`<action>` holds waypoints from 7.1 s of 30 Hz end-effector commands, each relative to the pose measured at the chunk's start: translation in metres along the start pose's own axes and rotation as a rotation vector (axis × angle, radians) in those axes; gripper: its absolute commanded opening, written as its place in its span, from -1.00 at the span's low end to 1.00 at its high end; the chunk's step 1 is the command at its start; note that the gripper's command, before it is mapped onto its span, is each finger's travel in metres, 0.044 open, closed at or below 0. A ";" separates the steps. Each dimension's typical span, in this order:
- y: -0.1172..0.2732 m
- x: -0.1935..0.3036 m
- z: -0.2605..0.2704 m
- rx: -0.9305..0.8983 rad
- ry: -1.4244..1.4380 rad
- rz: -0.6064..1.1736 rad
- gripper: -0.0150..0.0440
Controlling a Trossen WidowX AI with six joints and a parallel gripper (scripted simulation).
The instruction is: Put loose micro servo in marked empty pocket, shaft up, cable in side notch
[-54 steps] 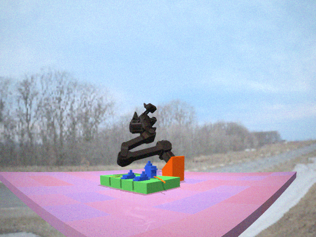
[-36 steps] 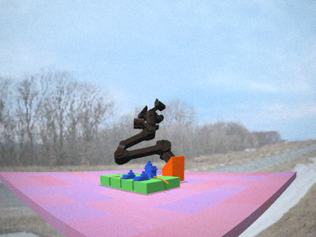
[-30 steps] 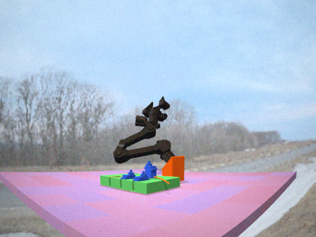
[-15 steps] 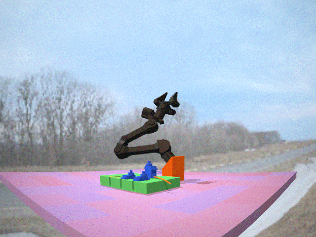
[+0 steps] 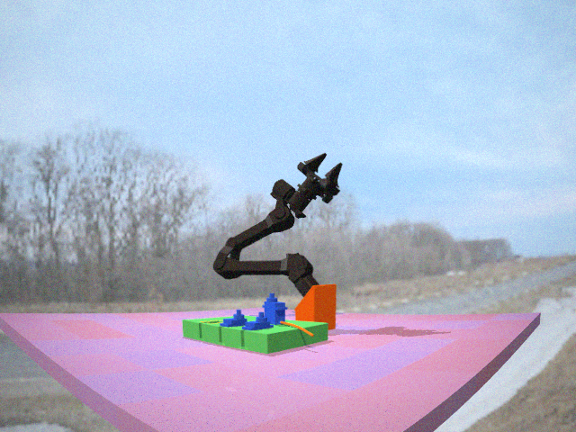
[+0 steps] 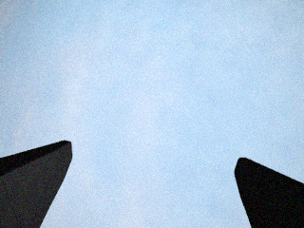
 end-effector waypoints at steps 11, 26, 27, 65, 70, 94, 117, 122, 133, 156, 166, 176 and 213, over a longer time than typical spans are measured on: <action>-0.027 0.033 0.037 -0.295 -0.138 0.199 1.00; -0.038 0.078 0.085 -0.606 -0.316 0.486 1.00; -0.039 0.081 0.089 -0.626 -0.330 0.507 1.00; 0.029 0.193 0.199 -1.242 -0.835 1.490 1.00; 0.045 0.204 0.210 -1.309 -0.890 1.636 1.00; 0.136 0.241 0.253 -1.638 -1.055 2.364 1.00; 0.169 0.232 0.277 -1.660 -1.056 2.406 1.00; 0.175 0.229 0.281 -1.660 -1.055 2.407 1.00; 0.177 0.228 0.282 -1.660 -1.055 2.407 0.29; 0.155 0.233 0.260 -1.661 -1.056 2.406 -0.49; 0.163 0.244 0.257 -1.660 -1.055 2.406 -0.49; 0.191 0.244 0.217 -1.663 -1.053 2.407 -0.49; 0.229 0.243 0.163 -0.799 -1.083 3.062 -0.49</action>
Point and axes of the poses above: the point midway between the two fingers, 35 mm back from their tips, its own y axis back along the fingers, its own z axis across the jaws, x = y × z, the point moved 10 cm from there along y, back along the fingers, and after that the axes turned 5 degrees about -y, right-handed, at the moved point
